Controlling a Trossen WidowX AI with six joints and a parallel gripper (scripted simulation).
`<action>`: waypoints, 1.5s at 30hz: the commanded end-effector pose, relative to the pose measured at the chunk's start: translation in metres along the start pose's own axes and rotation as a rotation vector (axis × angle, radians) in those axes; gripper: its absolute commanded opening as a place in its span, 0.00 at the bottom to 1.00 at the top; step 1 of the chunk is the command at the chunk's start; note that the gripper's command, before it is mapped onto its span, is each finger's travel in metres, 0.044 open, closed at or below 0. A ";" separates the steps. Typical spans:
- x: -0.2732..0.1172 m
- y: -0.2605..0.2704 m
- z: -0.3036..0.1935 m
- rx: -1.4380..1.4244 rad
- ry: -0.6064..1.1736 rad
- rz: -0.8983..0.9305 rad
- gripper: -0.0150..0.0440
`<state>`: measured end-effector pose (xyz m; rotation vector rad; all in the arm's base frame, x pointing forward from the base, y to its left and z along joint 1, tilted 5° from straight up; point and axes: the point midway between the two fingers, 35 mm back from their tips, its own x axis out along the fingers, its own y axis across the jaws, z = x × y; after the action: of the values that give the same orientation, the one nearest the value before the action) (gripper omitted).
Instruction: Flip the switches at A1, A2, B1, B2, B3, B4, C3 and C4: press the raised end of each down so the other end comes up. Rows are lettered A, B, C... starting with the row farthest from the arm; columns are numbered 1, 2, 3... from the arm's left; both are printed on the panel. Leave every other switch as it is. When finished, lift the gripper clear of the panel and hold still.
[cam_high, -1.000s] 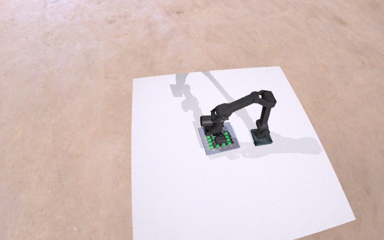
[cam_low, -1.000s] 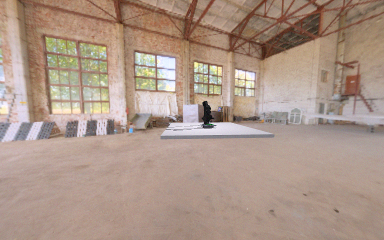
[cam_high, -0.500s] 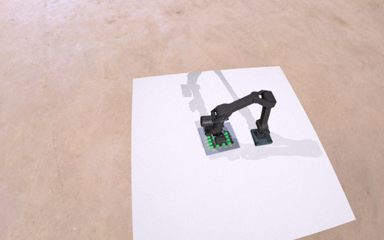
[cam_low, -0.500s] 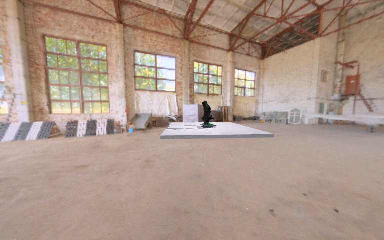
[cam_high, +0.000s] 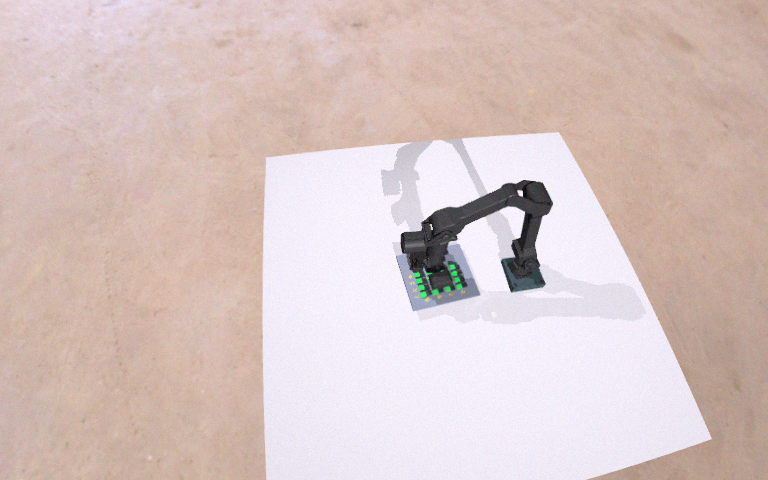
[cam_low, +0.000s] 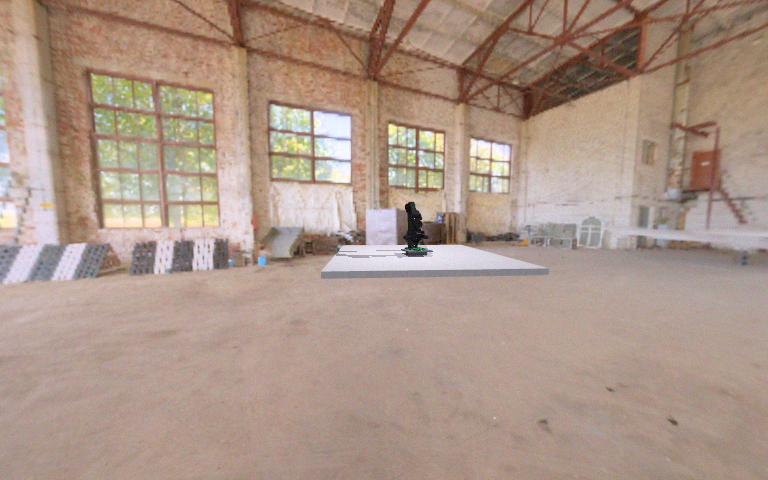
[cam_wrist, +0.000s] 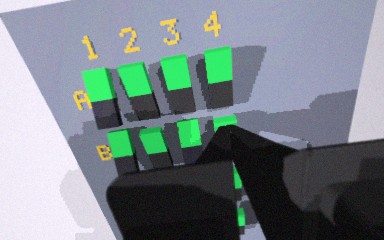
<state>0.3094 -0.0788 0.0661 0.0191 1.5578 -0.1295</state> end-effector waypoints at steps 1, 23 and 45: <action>0.001 0.000 0.000 -0.005 0.001 -0.002 0.25; 0.004 0.000 0.000 -0.005 0.001 -0.002 0.25; 0.007 0.000 0.000 -0.005 0.001 -0.002 0.25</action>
<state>0.3102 -0.0794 0.0607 0.0188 1.5556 -0.1299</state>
